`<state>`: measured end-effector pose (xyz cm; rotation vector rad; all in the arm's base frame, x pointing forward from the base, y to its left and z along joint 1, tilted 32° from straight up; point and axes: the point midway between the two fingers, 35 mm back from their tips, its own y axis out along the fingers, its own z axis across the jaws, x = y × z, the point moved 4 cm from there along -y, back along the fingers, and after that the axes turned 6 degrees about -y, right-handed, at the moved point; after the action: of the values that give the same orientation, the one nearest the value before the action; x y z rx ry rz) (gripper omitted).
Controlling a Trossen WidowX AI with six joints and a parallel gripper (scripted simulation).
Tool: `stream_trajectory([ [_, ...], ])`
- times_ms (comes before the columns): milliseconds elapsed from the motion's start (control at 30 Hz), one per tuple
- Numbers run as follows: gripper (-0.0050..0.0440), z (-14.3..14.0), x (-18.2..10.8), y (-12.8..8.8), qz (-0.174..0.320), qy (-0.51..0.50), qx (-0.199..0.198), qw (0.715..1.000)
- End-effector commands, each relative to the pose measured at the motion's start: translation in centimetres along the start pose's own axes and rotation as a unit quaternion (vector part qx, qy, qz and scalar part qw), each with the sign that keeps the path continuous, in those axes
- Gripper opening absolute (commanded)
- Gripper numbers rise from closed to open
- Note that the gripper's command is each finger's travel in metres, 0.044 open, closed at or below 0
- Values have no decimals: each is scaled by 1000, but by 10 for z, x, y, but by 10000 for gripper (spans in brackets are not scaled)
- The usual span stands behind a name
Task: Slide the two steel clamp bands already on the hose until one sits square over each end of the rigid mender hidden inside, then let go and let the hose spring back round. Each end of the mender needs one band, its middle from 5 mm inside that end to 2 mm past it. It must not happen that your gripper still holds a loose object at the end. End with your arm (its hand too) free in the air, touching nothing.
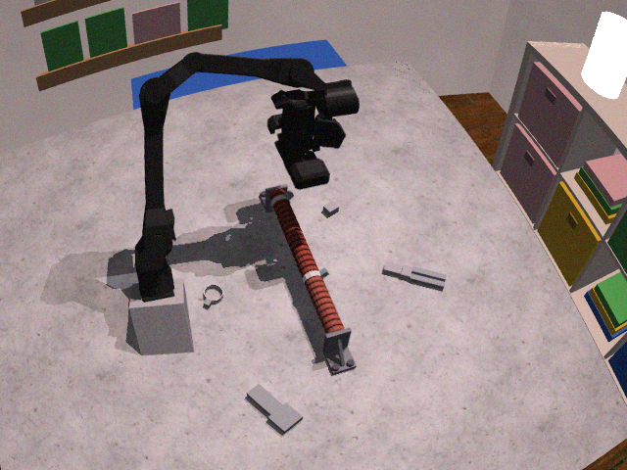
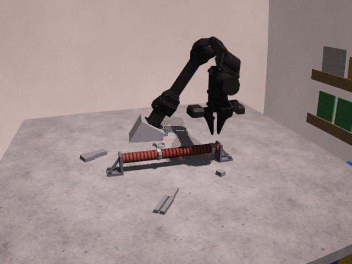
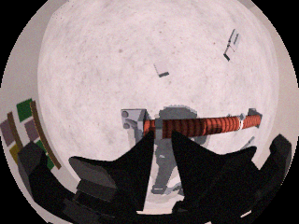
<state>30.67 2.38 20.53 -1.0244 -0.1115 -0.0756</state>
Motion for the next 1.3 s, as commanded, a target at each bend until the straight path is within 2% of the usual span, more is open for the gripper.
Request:
stream_trajectory([
  [0, 90, 1, 0, 4, 1, 0, 1, 1000],
  [967, 90, 1, -1, 48, 1, 0, 2, 1000],
  [1267, 90, 2, -1, 49, 1, 0, 2, 1000],
])
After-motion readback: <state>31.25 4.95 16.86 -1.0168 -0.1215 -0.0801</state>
